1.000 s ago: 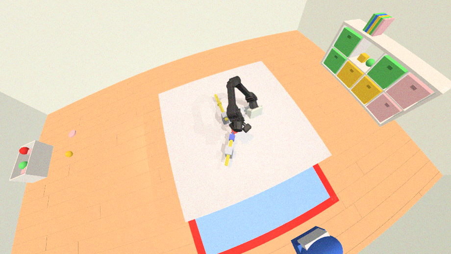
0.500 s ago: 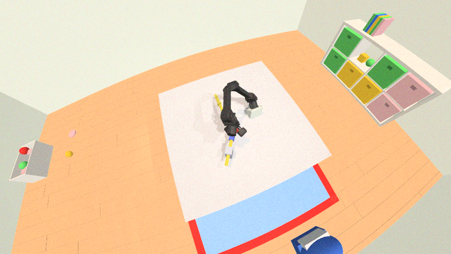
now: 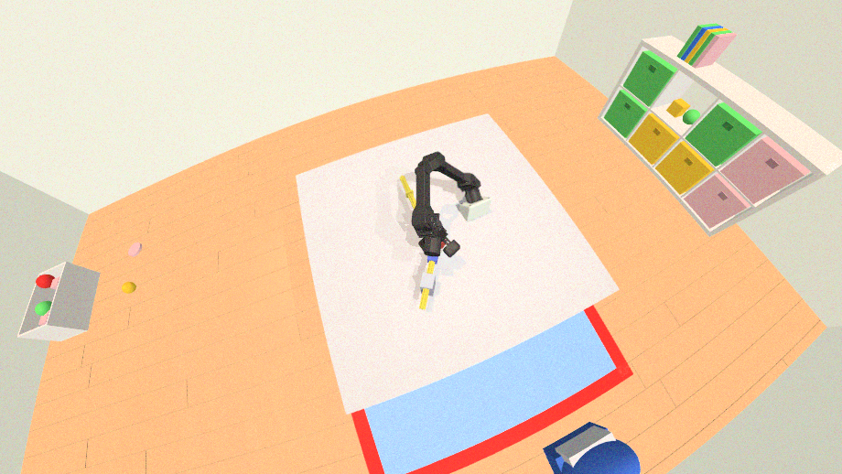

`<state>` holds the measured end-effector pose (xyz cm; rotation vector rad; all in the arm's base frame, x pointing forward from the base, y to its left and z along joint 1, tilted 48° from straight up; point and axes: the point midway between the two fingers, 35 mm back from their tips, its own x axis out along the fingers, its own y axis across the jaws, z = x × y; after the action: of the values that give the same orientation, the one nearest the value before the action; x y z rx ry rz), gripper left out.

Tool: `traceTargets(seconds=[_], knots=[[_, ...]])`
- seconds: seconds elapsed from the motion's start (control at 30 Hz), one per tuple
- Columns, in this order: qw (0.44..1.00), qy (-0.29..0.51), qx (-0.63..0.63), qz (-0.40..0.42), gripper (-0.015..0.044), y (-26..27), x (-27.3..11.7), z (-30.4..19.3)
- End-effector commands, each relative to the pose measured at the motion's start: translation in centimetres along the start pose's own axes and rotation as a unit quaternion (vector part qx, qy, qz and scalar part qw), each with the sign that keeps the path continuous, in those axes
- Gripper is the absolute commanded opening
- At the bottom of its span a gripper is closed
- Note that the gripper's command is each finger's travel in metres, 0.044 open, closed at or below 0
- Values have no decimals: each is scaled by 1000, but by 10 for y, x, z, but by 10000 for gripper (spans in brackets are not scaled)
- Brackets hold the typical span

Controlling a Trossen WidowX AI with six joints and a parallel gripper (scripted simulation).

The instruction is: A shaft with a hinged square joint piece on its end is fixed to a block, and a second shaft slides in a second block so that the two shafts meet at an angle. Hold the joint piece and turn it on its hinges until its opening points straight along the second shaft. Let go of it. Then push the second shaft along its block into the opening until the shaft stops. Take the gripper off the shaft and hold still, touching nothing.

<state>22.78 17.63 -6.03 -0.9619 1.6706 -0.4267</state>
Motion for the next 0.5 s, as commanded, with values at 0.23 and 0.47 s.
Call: traceTargets(seconds=[0.23, 0.47], knots=[[1000, -3, -3, -1, 387, 0, 11, 0], [1000, -3, -3, -1, 204, 0, 11, 0]])
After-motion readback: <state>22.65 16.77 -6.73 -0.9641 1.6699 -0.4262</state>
